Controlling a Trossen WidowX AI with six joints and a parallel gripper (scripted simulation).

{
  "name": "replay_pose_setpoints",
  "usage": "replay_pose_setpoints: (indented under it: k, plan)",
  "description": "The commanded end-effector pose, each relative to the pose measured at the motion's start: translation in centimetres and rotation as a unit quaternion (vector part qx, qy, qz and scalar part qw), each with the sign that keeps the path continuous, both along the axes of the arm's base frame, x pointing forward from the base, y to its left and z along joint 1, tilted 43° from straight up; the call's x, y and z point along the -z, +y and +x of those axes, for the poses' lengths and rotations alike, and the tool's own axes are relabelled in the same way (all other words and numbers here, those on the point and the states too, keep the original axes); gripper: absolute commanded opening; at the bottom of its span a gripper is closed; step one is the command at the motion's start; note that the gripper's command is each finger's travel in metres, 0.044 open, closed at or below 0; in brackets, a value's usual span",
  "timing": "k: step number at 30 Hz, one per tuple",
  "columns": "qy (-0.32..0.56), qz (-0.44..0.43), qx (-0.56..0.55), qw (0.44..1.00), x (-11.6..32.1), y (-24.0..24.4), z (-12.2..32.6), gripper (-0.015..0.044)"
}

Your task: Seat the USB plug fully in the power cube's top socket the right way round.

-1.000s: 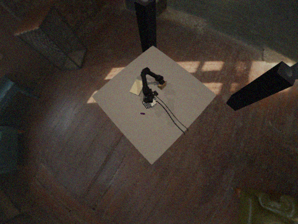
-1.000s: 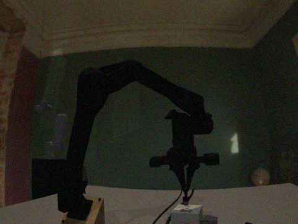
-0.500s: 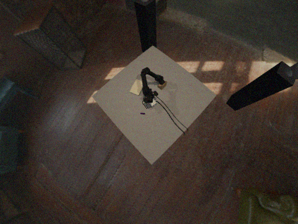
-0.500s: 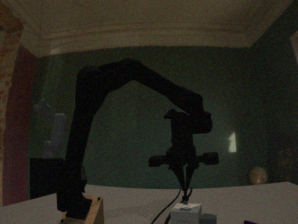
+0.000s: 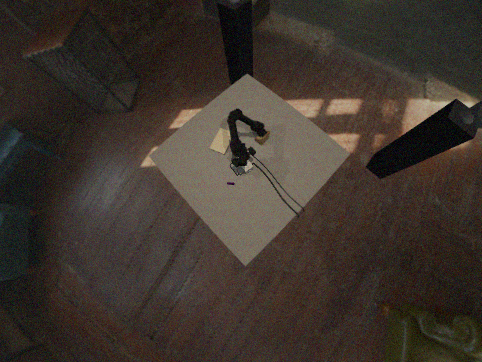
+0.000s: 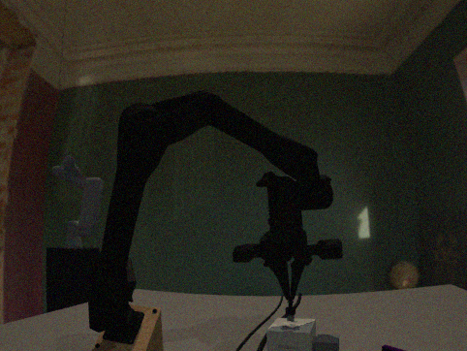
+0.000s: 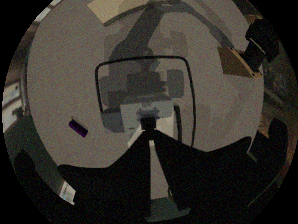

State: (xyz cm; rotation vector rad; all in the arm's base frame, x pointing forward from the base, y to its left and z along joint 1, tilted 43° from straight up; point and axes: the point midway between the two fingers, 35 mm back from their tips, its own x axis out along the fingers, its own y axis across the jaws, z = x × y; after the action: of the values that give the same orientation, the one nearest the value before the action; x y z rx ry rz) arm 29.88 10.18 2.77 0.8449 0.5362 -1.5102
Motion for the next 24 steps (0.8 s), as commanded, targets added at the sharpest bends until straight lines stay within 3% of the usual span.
replay_pose_setpoints:
  k: [1,24]
  plan:
    - [0.003,0.003,0.000,1.000,0.16,-0.05,-0.16,0.0000]
    - [0.000,0.011,0.001,1.000,0.44,-0.14,-0.13,0.0000]
